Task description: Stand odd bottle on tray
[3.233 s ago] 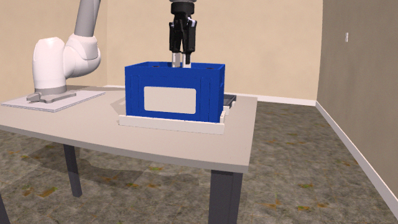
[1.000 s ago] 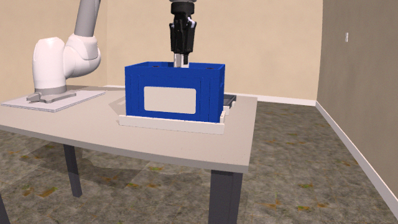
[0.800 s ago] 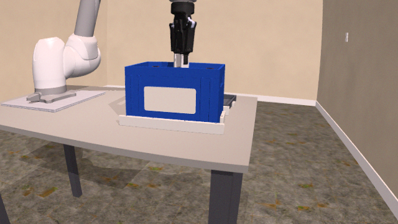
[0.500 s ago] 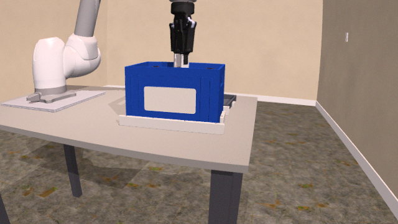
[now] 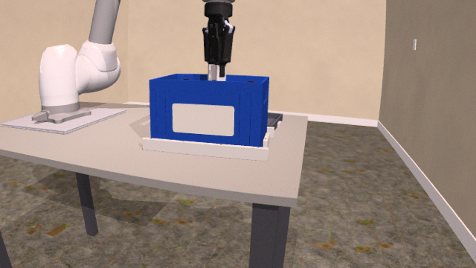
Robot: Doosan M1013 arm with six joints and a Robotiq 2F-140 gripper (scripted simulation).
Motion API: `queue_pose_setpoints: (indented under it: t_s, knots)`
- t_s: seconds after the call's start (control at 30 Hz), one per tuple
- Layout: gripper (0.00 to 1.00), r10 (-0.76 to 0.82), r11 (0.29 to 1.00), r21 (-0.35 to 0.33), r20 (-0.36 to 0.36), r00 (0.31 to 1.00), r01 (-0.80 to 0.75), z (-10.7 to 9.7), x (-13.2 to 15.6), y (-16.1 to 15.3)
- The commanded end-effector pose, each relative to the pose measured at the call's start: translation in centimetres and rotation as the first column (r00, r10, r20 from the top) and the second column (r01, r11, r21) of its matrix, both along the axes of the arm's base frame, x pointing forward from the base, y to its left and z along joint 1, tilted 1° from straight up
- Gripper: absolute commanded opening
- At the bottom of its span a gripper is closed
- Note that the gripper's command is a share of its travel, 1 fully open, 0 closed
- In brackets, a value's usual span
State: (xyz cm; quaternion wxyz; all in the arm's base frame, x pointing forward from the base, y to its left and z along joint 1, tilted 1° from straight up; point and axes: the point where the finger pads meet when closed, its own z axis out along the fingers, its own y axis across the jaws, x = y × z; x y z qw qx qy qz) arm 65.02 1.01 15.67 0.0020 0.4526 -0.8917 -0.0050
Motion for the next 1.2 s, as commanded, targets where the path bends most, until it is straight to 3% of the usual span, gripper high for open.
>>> queue_pose_setpoints:
  t_s: [0.0,0.17,0.2,1.17]
  knots:
    - [0.00,0.000,1.000,0.000,0.000,1.000,0.000,0.00,-0.01,0.00]
    - [0.00,0.000,1.000,0.000,0.000,1.000,0.000,0.00,-0.01,0.00]
    - [0.38,0.000,1.000,0.000,0.000,1.000,0.000,0.00,-0.01,0.00]
    - [0.38,0.000,1.000,0.000,0.000,1.000,0.000,0.00,-0.01,0.00]
